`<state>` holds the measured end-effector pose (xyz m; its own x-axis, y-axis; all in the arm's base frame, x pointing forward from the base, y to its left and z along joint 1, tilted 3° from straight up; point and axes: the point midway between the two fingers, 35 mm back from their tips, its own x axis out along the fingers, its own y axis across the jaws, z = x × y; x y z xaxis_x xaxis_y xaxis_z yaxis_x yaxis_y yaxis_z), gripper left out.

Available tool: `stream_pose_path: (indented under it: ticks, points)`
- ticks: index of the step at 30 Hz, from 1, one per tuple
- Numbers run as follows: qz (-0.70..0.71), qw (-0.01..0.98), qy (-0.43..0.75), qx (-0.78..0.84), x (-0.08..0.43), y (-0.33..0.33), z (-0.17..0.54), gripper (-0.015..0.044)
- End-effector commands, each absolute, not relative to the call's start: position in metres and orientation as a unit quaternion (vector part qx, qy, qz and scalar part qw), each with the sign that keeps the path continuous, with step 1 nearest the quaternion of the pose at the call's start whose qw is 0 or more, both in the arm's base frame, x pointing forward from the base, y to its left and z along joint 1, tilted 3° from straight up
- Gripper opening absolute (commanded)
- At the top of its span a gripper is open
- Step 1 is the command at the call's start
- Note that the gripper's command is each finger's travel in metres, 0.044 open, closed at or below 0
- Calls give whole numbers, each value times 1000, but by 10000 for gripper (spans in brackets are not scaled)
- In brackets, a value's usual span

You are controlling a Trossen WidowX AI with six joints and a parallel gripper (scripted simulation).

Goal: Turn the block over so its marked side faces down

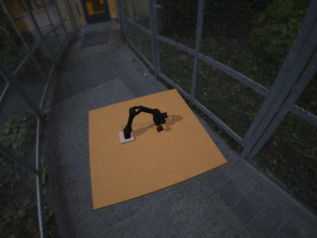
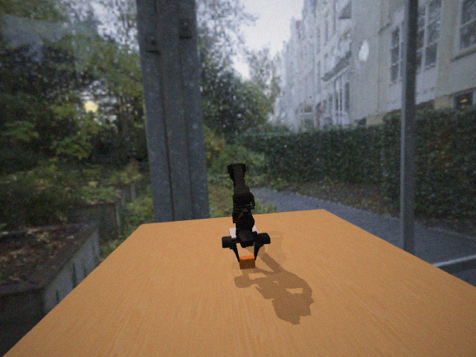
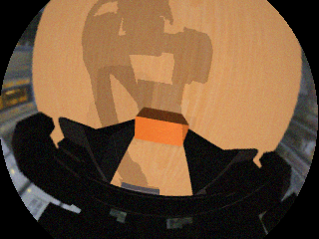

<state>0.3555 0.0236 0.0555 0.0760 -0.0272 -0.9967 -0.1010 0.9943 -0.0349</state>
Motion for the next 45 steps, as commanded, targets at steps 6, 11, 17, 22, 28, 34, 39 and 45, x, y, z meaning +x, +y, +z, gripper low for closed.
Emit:
stream_pose_path:
  ticks: [6, 11, 17, 22, 28, 34, 39, 45]
  points:
    - [26, 731, 680, -50, 354, 24, 75, 11]
    - [26, 731, 680, -50, 353, 24, 84, 0]
    - [27, 744, 666, -49, 354, 24, 82, 0]
    - [28, 769, 637, -47, 355, 24, 79, 0]
    - [31, 797, 601, -45, 356, 24, 75, 0]
    - [33, 824, 564, -44, 355, 24, 73, 0]
    - [35, 845, 532, -43, 354, 24, 72, 0]
    - [37, 869, 492, -42, 351, 23, 72, 0]
